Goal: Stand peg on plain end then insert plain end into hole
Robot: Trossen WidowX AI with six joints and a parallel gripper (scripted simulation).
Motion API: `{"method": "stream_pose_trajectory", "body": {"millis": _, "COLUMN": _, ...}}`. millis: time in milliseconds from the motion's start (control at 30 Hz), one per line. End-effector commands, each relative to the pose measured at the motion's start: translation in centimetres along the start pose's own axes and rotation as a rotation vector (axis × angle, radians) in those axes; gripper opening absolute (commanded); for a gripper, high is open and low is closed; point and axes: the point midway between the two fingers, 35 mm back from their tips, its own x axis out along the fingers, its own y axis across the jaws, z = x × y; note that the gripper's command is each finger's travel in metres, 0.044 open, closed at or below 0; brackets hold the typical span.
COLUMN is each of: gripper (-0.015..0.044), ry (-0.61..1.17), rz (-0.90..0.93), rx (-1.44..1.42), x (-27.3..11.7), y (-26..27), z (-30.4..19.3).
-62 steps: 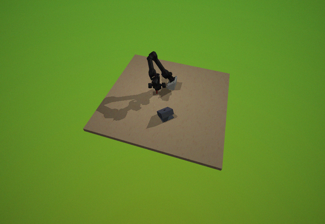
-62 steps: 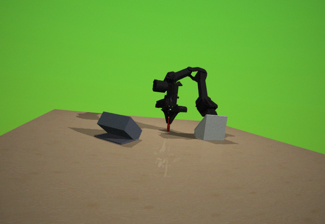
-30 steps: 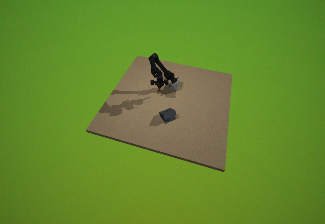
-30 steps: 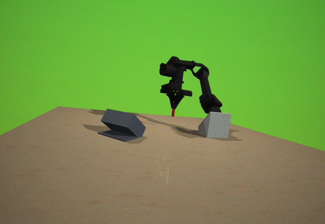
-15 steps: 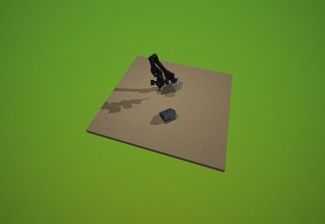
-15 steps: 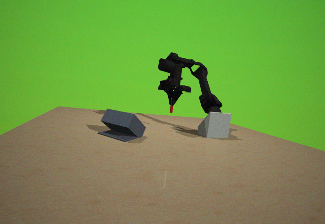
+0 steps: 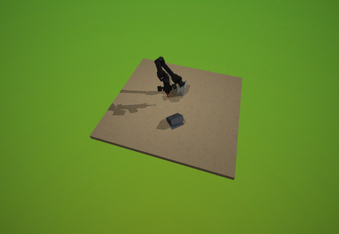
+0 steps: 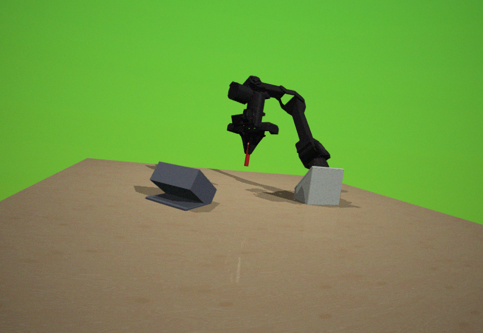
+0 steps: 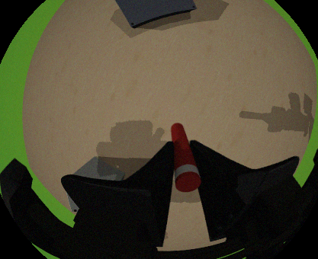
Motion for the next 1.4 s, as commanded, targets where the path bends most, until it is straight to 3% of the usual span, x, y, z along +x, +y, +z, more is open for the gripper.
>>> {"method": "stream_pose_trajectory", "body": {"millis": 0, "gripper": 0.0000, "ry": -0.024, "rz": 0.016, "rx": -0.028, "x": 0.0, "y": 0.1, "z": 1.4}}
{"method": "stream_pose_trajectory", "body": {"millis": 1367, "gripper": 0.0000, "ry": -0.326, "rz": 0.063, "rx": -0.253, "x": -1.0, "y": 0.1, "z": 12.9}}
